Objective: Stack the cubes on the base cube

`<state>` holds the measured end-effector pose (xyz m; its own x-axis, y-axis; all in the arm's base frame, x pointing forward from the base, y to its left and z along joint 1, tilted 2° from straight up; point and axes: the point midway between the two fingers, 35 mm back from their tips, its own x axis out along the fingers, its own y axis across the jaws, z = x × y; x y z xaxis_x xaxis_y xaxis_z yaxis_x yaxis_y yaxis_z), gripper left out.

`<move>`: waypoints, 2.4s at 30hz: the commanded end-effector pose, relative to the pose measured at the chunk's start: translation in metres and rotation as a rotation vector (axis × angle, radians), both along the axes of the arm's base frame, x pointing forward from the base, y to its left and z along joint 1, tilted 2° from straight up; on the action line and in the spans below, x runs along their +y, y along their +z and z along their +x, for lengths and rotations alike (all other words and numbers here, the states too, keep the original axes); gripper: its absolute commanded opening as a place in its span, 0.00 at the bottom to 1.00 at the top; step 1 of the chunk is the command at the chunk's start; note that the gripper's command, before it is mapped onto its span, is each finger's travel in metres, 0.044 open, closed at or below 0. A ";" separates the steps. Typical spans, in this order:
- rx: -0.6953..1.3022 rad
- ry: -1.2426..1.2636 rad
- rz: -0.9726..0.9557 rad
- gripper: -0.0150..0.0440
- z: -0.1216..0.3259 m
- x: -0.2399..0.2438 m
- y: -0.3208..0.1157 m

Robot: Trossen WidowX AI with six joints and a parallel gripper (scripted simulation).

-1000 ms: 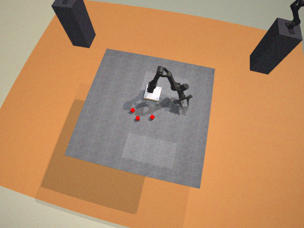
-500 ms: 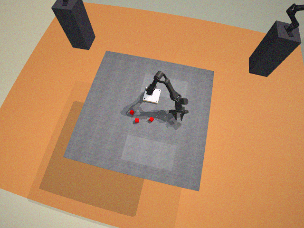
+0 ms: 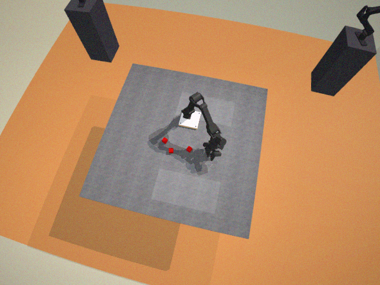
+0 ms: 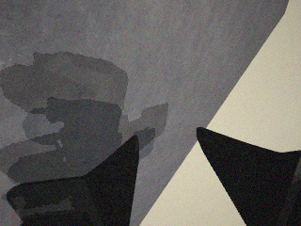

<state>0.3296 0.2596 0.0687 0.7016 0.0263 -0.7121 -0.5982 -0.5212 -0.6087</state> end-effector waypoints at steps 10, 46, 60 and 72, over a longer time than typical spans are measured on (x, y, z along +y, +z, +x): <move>0.218 -0.483 0.195 0.70 0.046 -0.097 0.008; 0.573 -1.784 0.707 0.70 0.011 -0.313 0.064; 0.573 -1.784 0.707 0.70 0.010 -0.312 0.001; 0.573 -1.784 0.707 0.70 0.010 -0.312 -0.019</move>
<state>0.3399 -0.0533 0.0556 -0.0082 0.0058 -0.9999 -0.2426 0.9701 0.0076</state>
